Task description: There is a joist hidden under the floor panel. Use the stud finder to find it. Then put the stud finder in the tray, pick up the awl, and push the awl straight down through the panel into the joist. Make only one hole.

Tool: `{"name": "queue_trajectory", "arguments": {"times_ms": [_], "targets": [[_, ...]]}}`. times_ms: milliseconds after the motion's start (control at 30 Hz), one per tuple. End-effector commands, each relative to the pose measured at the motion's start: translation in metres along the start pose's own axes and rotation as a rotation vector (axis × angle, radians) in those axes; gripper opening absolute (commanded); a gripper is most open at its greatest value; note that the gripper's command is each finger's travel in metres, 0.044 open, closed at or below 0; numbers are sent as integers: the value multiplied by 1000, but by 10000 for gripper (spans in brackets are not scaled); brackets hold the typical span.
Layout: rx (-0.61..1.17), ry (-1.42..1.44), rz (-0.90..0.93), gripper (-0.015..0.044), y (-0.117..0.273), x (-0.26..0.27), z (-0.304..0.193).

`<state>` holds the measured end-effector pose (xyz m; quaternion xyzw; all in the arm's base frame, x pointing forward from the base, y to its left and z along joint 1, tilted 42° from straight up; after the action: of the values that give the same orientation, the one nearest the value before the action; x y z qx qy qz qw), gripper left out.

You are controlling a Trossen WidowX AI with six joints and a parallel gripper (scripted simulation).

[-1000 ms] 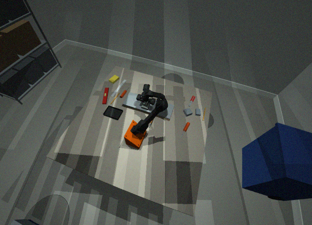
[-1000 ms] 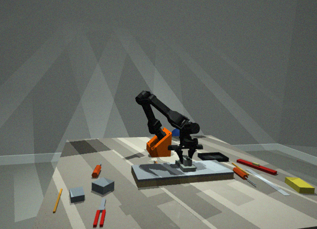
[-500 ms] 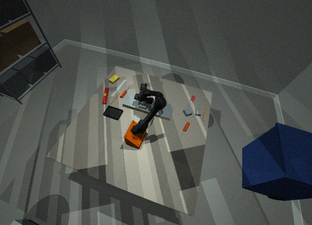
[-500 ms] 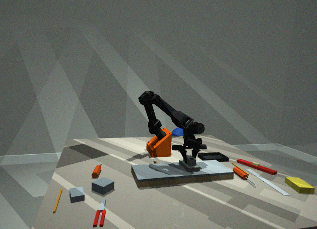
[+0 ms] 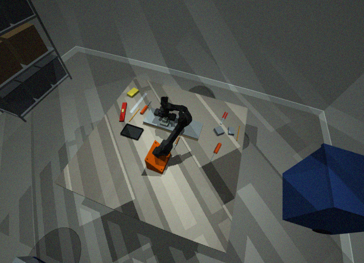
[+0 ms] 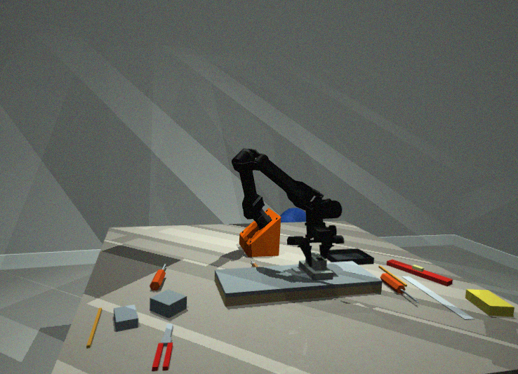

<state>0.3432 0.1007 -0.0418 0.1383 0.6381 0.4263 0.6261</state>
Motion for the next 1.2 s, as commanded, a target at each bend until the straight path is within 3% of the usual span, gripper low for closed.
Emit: {"name": "queue_trajectory", "arguments": {"times_ms": [0, 1167], "targets": [[0, 2, 9, 0, 0, 11, 1], [-2, 0, 13, 0, 1, 65, 7]]}}
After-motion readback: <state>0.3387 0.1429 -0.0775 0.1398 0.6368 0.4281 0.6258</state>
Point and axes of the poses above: the point midway between the two fingers, 35 mm back from their tips, its own y axis back along the fingers, its own x axis across the jaws, z = x × y, the point moved 3 cm from there along y, back along the fingers, and after that the axes turned 6 degrees about y, right-handed, at the moved point
